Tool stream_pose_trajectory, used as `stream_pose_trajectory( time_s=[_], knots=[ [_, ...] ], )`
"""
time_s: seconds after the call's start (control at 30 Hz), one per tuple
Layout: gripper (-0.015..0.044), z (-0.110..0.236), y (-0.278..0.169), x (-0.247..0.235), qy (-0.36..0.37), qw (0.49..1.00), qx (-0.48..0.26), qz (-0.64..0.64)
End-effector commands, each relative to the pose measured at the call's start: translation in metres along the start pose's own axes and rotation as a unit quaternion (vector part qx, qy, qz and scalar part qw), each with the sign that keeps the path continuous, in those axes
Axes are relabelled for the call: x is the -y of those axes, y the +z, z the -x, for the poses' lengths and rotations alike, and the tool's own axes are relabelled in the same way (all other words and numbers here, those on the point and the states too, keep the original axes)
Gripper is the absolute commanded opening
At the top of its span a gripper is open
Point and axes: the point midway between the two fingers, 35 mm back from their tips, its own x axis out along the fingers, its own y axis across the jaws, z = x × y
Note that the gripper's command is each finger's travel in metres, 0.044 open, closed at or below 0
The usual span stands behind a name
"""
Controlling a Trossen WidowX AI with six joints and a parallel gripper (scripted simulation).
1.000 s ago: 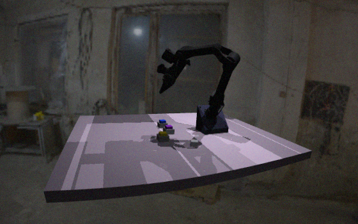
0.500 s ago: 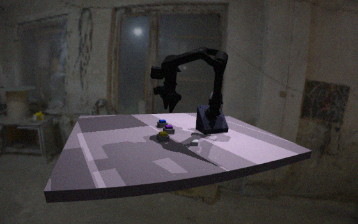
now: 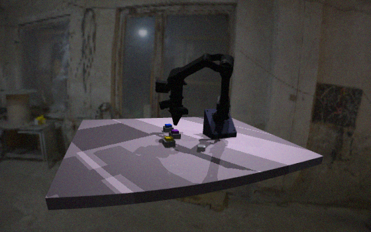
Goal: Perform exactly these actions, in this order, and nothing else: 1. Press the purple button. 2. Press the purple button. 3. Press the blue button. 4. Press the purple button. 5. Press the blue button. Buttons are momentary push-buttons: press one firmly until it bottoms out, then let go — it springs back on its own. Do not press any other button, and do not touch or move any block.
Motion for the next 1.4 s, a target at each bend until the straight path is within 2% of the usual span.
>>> stream_pose_trajectory(
  time_s=[0.0,0.83,1.37],
  knots=[
    [0.002,-0.001,0.0,0.0,0.002,1.0,0.0,-0.002],
    [0.002,-0.035,0.0,-0.001,0.002,1.0,0.001,-0.002],
    [0.002,-0.036,-0.001,-0.001,0.002,1.0,0.001,-0.002]
  ],
)
